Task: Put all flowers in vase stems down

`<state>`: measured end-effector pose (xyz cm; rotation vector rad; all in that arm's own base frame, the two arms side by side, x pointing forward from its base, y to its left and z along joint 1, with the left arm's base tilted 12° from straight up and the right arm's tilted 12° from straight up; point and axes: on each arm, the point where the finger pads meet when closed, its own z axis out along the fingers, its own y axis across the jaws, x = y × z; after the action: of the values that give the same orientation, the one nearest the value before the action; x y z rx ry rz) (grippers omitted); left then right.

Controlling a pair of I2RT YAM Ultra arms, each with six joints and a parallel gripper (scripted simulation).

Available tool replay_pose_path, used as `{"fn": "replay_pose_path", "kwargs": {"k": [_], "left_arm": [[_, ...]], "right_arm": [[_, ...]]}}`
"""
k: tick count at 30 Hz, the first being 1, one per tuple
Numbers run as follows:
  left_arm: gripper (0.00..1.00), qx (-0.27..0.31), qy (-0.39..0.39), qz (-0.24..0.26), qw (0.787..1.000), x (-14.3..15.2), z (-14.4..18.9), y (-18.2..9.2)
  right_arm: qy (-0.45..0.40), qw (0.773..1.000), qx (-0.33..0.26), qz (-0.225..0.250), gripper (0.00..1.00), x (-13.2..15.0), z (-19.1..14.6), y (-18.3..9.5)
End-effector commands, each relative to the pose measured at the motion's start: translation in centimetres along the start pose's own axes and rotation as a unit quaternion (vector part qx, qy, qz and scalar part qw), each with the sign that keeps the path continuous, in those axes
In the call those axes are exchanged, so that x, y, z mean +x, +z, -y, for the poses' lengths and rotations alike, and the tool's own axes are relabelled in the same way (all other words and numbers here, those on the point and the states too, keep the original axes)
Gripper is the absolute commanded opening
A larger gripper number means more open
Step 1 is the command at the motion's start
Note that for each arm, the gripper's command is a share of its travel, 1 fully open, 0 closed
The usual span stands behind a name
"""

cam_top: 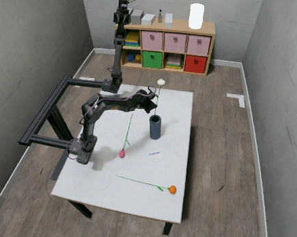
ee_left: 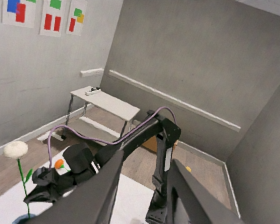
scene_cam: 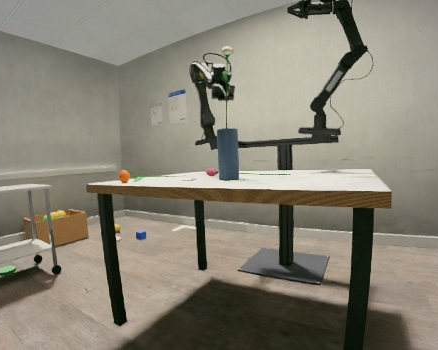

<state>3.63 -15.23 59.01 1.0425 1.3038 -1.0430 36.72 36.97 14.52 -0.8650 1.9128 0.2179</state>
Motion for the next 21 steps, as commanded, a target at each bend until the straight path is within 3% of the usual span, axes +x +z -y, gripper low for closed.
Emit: {"fn": "replay_pose_path", "kwargs": {"k": [1,3,4,5,10,13,16,17,18,19,21], "left_arm": [[0.3,-0.001,-0.004,-0.007,1.0,0.0,0.1,0.6],[0.3,-0.001,-0.004,-0.007,1.0,0.0,0.1,0.6],[0.3,-0.001,-0.004,-0.007,1.0,0.0,0.1,0.6],[0.3,-0.001,-0.004,-0.007,1.0,0.0,0.1,0.6],[0.3,-0.001,-0.004,-0.007,1.0,0.0,0.1,0.6],[0.3,-0.001,-0.004,-0.007,1.0,0.0,0.1,0.6],[0.3,-0.001,-0.004,-0.007,1.0,0.0,0.1,0.6],[0.3,-0.001,-0.004,-0.007,1.0,0.0,0.1,0.6],[0.3,-0.001,-0.004,-0.007,1.0,0.0,0.1,0.6],[0.3,-0.001,-0.004,-0.007,1.0,0.0,0.1,0.6],[0.3,-0.001,-0.004,-0.007,1.0,0.0,0.1,0.6]], "right_arm": [[0.005,0.998,-0.009,0.067,0.0,-4.7,-0.4,-1.3],[0.007,0.997,-0.008,0.074,0.0,-5.2,-0.3,-1.4],[0.002,0.999,-0.006,0.038,0.0,-1.5,-0.2,0.2],[0.001,1.0,-0.004,0.023,0.0,0.3,0.0,1.0],[0.001,0.999,-0.009,0.043,0.0,-0.4,-0.6,0.9],[0.003,0.999,-0.004,0.035,0.0,1.5,0.0,2.1],[0.004,0.999,-0.003,0.039,0.0,1.3,0.1,2.1],[0.005,0.998,-0.008,0.069,0.0,-1.6,-0.4,1.1],[0.007,0.997,-0.009,0.077,0.0,-2.4,-0.5,0.8],[0.006,0.997,-0.008,0.071,0.0,-1.6,-0.5,1.1],[0.002,1.0,-0.004,0.024,0.0,3.6,0.0,3.1]]}}
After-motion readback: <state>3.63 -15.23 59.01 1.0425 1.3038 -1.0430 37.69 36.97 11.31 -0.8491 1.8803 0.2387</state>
